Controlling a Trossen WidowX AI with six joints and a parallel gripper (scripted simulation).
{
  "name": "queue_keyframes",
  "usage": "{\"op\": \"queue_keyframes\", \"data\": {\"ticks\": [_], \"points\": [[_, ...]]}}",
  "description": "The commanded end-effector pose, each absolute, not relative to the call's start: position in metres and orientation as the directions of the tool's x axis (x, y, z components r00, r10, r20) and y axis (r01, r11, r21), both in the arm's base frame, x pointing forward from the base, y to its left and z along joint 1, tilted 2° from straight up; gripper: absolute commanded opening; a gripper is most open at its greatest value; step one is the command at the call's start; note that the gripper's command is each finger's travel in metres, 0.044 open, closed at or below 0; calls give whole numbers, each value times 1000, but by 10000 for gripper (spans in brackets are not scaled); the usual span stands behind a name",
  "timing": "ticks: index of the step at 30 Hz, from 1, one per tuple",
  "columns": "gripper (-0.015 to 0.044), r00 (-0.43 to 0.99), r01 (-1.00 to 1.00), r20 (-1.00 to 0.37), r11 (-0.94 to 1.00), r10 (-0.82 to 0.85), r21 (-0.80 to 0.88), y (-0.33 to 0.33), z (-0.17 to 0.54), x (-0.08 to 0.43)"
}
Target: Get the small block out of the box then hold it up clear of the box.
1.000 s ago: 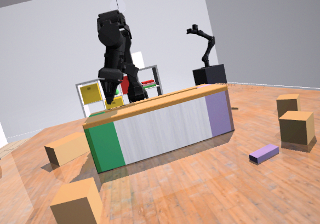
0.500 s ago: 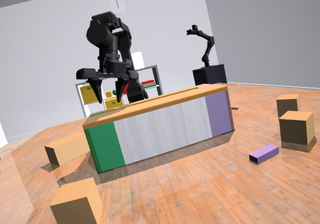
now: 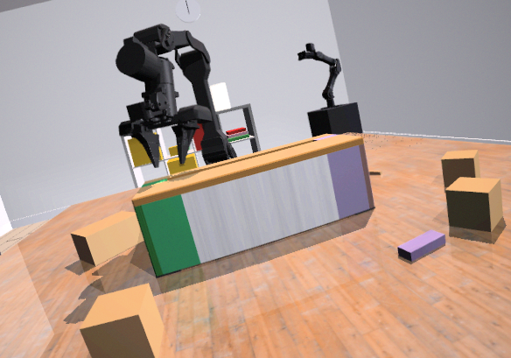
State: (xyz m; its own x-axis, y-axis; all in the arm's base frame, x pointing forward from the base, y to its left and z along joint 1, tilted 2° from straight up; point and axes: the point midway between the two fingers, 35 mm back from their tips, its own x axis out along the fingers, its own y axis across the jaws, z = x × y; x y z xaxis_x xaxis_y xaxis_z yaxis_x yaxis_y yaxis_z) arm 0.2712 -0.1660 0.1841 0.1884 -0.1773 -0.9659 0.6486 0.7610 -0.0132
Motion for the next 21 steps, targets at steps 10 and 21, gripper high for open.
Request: {"op": "queue_keyframes", "data": {"ticks": [10, 21], "points": [[285, 360, 696, -927, -631, -109, 344, -187, 193, 246], [285, 428, 73, -899, -987, -99, 143, -197, 195, 234]]}}
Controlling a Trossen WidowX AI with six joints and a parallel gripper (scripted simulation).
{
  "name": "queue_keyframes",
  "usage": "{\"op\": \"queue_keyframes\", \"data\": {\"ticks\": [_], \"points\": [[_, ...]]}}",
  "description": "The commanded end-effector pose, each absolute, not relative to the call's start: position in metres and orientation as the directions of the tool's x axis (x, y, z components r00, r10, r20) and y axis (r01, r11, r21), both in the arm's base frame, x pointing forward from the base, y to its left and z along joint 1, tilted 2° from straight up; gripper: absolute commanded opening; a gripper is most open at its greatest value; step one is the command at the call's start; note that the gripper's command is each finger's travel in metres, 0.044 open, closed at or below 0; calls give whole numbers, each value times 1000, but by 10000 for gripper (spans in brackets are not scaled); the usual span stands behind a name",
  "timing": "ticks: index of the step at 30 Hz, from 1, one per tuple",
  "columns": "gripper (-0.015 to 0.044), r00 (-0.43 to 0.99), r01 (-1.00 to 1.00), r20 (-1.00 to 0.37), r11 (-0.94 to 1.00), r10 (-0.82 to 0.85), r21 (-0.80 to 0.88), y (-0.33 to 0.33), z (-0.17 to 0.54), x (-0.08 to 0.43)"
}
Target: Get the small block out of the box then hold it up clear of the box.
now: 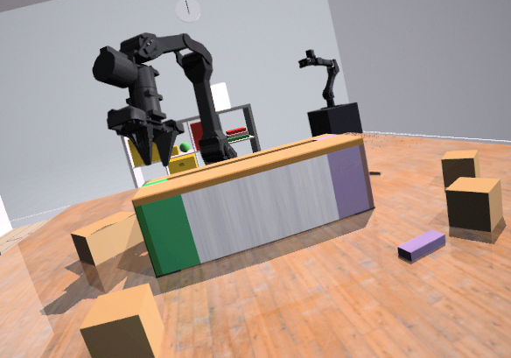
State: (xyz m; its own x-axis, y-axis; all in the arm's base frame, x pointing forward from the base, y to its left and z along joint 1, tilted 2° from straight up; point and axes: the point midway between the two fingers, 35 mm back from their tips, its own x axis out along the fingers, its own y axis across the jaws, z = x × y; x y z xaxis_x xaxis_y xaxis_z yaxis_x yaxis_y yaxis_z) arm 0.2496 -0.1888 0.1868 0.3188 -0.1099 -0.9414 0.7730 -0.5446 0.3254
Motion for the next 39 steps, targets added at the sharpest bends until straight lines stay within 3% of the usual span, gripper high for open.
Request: {"op": "queue_keyframes", "data": {"ticks": [1, 5, 21, 29, 39], "points": [[285, 433, 11, -896, -993, -98, 115, -198, 196, 233], [285, 447, -162, -889, -986, -98, 27, -200, 196, 231], [285, 447, -162, -889, -986, -98, 27, -200, 194, 231], [285, 447, -162, -889, -986, -98, 27, -201, 104, 234], [285, 447, -162, -889, -986, -98, 27, -203, 93, 235]]}}
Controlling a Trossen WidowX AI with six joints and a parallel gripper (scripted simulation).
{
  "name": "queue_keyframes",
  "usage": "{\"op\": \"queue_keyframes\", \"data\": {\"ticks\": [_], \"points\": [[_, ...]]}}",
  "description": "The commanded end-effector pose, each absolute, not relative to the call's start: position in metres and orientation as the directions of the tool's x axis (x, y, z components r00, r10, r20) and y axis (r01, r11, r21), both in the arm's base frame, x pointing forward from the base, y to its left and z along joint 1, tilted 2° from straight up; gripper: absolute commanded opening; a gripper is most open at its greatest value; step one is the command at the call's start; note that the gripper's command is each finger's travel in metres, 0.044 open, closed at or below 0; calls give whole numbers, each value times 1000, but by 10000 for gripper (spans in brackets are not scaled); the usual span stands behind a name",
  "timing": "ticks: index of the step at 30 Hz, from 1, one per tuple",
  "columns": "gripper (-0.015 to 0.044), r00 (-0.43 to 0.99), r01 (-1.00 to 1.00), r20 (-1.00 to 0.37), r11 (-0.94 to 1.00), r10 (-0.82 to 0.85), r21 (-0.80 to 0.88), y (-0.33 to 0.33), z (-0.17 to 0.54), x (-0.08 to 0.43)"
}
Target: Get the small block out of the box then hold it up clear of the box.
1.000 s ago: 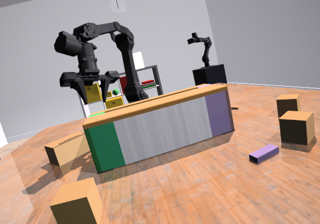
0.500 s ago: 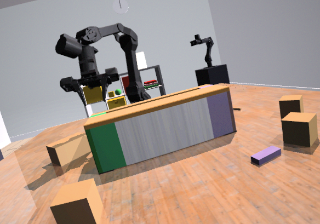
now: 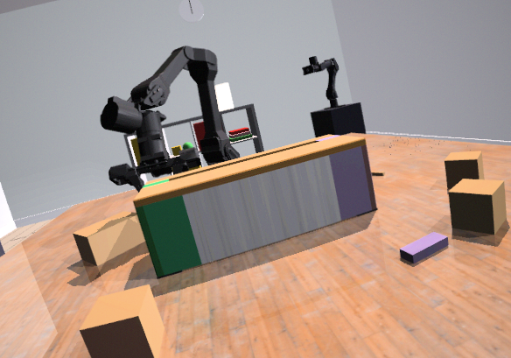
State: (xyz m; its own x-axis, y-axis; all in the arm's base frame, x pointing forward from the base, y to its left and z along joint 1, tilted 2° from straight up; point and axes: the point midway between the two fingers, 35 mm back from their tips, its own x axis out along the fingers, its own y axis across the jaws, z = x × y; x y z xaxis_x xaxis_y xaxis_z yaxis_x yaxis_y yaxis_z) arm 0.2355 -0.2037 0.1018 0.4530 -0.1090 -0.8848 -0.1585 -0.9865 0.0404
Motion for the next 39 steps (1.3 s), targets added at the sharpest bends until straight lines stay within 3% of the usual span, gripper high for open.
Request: {"op": "queue_keyframes", "data": {"ticks": [1, 34, 39], "points": [[285, 447, -162, -889, -986, -98, 27, -203, 92, 236], [285, 447, -162, -889, -986, -98, 27, -206, 42, 238], [154, 447, -162, -889, -986, -98, 27, -206, 42, 238]]}}
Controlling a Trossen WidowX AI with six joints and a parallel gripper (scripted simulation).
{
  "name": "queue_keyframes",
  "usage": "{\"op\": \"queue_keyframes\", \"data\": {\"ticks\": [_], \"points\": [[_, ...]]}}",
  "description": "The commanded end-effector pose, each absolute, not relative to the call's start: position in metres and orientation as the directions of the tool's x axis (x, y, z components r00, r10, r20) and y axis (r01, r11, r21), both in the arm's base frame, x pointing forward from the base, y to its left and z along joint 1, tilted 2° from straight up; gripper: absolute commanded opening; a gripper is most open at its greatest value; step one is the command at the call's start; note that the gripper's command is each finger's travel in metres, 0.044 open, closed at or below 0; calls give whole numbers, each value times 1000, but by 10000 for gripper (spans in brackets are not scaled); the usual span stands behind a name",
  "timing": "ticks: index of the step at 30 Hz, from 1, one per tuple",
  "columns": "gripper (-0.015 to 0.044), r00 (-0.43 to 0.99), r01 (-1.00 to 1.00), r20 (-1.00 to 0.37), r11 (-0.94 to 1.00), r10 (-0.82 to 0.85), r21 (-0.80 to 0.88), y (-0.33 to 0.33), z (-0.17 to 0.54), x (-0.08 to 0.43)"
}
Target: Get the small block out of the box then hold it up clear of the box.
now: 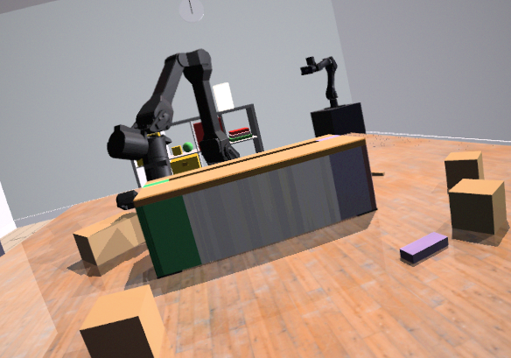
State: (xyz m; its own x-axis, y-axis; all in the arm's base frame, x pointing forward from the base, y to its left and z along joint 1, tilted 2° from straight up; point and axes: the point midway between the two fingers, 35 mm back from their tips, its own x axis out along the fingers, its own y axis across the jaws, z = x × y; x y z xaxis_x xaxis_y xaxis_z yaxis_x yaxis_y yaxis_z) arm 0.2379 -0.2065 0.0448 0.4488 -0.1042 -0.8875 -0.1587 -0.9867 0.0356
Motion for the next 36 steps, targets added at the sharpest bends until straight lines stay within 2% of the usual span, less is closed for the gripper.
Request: {"op": "queue_keyframes", "data": {"ticks": [1, 2, 5, 8, 16, 21, 36], "points": [[127, 447, -162, -889, -986, -98, 27, -206, 42, 238], [101, 447, -162, -889, -986, -98, 27, -206, 42, 238], [81, 447, -162, -889, -986, -98, 27, -206, 42, 238], [3, 447, -162, -889, -986, -98, 28, -206, 51, 238], [0, 448, -159, -888, -987, -102, 33, -205, 102, 235], [0, 446, -174, -888, -984, -109, 33, -203, 109, 234], [0, 418, -507, -869, -862, -265, 19, -180, 173, 208]]}}
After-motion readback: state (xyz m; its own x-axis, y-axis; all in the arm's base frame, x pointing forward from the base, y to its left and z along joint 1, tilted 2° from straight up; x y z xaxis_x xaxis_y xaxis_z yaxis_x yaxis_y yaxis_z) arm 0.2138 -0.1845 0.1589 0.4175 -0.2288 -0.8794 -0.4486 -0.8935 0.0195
